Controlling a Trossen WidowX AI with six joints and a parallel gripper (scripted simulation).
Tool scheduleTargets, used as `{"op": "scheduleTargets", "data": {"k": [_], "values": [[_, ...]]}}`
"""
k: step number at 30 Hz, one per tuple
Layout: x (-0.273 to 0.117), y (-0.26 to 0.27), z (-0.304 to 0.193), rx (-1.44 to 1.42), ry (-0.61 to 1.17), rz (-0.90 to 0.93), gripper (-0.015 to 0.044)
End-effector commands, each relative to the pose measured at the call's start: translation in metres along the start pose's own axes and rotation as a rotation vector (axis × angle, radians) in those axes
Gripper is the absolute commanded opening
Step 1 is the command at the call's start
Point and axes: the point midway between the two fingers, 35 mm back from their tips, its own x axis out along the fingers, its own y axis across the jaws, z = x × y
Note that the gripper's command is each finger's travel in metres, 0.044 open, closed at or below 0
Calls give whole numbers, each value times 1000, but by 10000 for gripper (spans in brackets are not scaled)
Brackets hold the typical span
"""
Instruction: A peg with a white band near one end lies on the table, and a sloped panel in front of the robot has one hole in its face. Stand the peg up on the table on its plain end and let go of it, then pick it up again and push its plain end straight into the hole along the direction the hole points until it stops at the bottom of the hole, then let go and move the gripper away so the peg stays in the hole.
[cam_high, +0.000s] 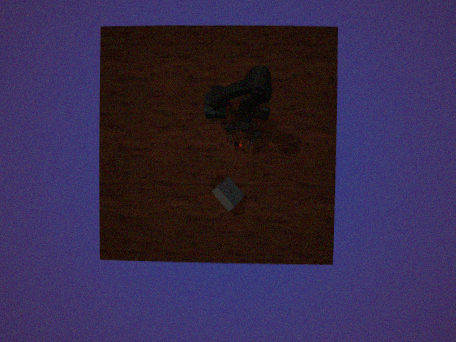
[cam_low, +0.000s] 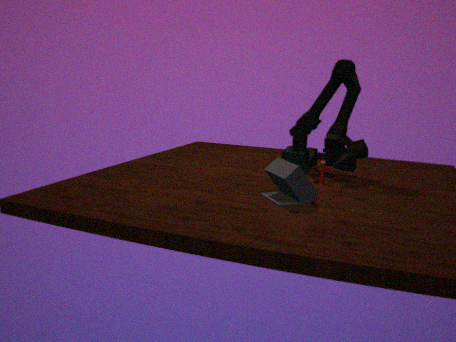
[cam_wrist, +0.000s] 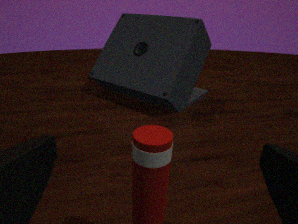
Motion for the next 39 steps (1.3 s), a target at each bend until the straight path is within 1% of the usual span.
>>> {"op": "scheduleTargets", "data": {"k": [1,7,14,16,25,26,36,39], "values": [[0,3,1,-18,16,2,440],[-2,7,11,-18,21,5,440],[-6,13,54,3,23,10,440],[-7,17,69,67,24,12,440],[-9,13,107,74,21,15,440],[-10,15,114,116,22,16,440],[-12,3,158,46,15,18,440],[-12,2,162,33,14,18,440]]}}
